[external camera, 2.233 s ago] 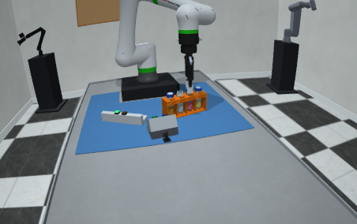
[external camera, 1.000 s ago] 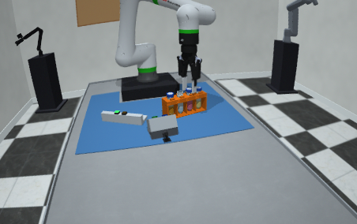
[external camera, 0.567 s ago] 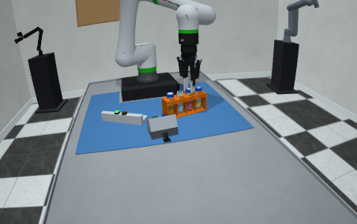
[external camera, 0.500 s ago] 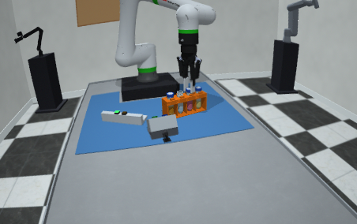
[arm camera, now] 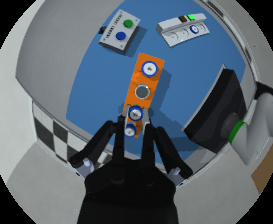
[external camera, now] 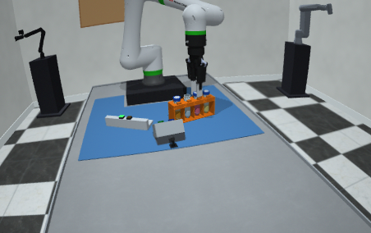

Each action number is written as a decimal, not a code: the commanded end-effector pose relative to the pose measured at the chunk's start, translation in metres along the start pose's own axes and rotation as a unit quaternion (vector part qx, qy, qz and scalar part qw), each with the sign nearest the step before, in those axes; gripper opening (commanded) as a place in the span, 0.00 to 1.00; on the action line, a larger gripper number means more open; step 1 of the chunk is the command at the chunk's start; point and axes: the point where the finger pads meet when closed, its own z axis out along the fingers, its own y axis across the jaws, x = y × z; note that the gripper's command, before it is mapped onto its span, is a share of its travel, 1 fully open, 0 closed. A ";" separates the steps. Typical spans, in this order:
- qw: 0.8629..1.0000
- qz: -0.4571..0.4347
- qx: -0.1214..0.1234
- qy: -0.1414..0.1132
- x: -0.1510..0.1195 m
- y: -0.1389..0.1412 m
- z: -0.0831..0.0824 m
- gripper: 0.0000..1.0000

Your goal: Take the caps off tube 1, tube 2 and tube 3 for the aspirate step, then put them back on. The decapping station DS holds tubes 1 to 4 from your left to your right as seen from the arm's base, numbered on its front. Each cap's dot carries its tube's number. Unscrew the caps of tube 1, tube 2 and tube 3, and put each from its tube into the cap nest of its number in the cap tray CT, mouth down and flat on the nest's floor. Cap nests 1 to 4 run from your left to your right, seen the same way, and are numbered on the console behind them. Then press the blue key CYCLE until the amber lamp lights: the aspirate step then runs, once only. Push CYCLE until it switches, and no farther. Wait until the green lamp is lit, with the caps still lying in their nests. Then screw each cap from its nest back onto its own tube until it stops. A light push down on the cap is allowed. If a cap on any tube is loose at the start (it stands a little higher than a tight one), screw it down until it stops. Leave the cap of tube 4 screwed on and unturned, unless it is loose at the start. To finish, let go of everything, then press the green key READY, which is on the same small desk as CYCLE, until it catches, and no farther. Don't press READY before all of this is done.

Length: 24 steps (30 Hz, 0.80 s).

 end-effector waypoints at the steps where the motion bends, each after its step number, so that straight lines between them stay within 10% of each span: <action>1: 0.997 0.078 0.001 0.003 0.000 0.000 0.000 0.00; 19: 0.964 0.267 0.002 0.002 0.000 0.000 0.001 0.00; 20: 0.964 0.267 0.002 0.002 0.000 0.000 0.001 0.35; 24: 0.964 0.267 0.002 0.002 0.000 0.000 0.001 0.35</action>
